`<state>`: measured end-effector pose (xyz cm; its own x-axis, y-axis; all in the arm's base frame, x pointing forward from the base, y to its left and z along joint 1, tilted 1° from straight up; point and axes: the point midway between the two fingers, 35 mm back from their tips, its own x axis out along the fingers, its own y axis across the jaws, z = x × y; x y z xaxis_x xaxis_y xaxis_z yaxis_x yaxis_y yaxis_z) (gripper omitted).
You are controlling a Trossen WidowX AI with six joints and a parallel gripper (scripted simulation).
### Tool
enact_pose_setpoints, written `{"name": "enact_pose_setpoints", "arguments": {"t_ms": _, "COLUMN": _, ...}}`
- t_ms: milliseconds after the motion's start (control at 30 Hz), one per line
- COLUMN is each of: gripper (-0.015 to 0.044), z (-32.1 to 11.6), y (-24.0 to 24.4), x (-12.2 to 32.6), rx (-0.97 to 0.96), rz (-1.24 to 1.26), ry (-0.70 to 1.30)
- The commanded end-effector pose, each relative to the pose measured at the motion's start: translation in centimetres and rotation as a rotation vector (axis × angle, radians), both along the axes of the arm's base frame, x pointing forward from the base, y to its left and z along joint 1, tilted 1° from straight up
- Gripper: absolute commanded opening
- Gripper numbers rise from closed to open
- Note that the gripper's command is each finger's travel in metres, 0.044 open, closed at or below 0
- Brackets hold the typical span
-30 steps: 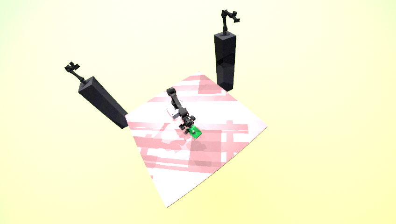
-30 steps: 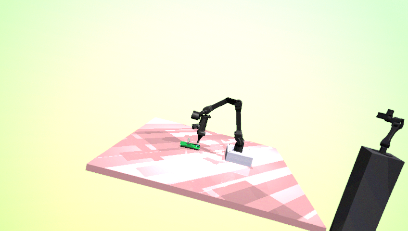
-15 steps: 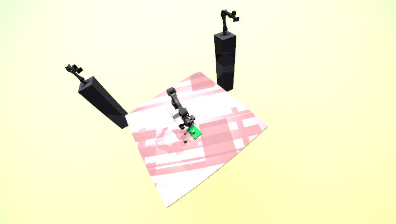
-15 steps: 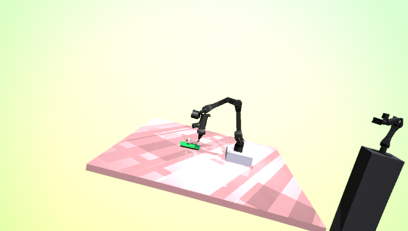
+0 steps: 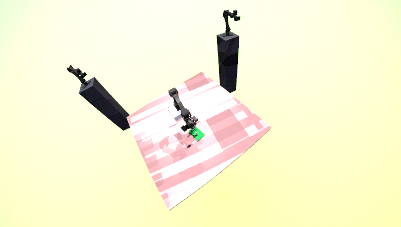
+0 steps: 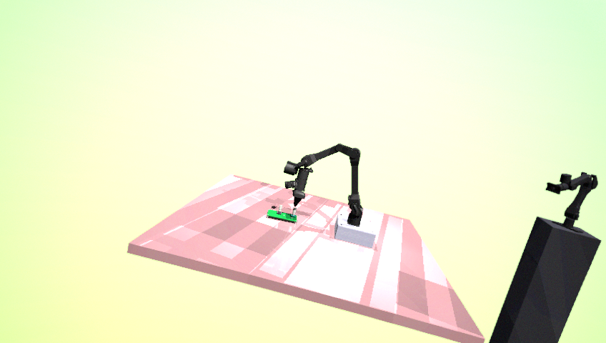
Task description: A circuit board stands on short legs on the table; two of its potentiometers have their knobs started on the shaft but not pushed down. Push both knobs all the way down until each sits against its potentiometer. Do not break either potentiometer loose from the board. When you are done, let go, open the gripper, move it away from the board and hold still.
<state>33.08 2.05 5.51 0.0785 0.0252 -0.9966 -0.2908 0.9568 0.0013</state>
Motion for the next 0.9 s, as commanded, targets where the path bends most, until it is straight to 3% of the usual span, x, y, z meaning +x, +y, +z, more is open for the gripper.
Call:
{"name": "enact_pose_setpoints", "arguments": {"t_ms": 0, "gripper": 0.0052, "z": 1.2, "y": 0.3, "x": 1.0, "rx": 0.021, "rz": 0.020, "ry": -0.068}}
{"name": "enact_pose_setpoints", "arguments": {"t_ms": 67, "gripper": 0.0000, "z": 1.2, "y": 0.3, "x": 1.1, "rx": 0.026, "rz": -0.030, "ry": -0.065}}
{"name": "enact_pose_setpoints", "arguments": {"t_ms": 867, "gripper": 0.0000, "z": 2.0, "y": 0.7, "x": 2.7, "rx": 0.100, "rz": -0.852, "ry": -0.012}}
